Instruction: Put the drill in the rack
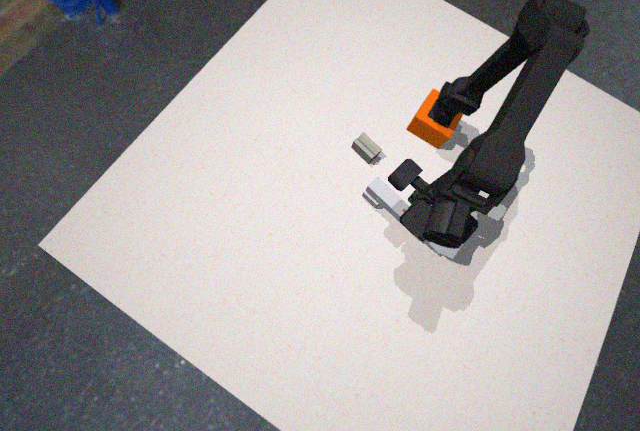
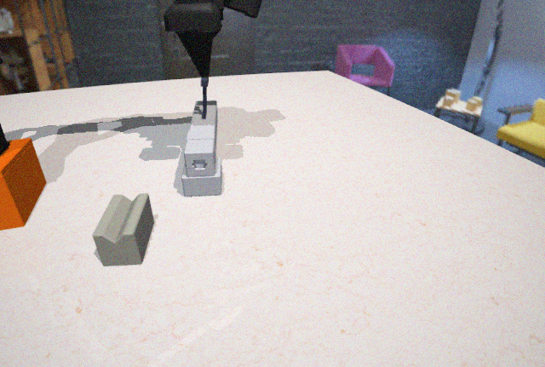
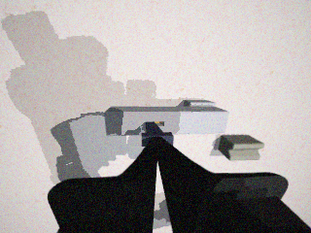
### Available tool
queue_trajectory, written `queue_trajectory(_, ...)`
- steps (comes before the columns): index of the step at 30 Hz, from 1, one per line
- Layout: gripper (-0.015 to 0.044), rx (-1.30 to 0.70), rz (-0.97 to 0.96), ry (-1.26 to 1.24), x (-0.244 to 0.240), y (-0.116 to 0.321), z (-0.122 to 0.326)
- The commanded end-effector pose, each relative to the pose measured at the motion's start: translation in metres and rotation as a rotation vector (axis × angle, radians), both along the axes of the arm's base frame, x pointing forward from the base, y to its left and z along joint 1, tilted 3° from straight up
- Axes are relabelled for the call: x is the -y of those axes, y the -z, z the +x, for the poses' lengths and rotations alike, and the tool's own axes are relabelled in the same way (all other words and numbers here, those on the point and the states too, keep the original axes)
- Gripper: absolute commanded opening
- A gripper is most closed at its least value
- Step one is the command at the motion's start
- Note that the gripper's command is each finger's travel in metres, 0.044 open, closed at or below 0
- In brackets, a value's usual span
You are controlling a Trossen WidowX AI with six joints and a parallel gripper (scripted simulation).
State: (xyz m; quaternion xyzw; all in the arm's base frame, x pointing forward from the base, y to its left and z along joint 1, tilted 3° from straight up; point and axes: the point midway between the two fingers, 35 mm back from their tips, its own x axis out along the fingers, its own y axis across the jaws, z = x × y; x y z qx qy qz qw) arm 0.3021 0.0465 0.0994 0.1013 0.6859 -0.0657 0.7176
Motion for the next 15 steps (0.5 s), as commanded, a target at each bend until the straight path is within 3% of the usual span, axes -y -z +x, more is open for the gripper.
queue_trajectory(1, 0.0, -0.027, 0.004, -0.008, -0.0036, 0.011, -0.0053)
queue_trajectory(15, 0.0, -0.027, 0.004, -0.008, -0.0048, 0.0159, -0.0066)
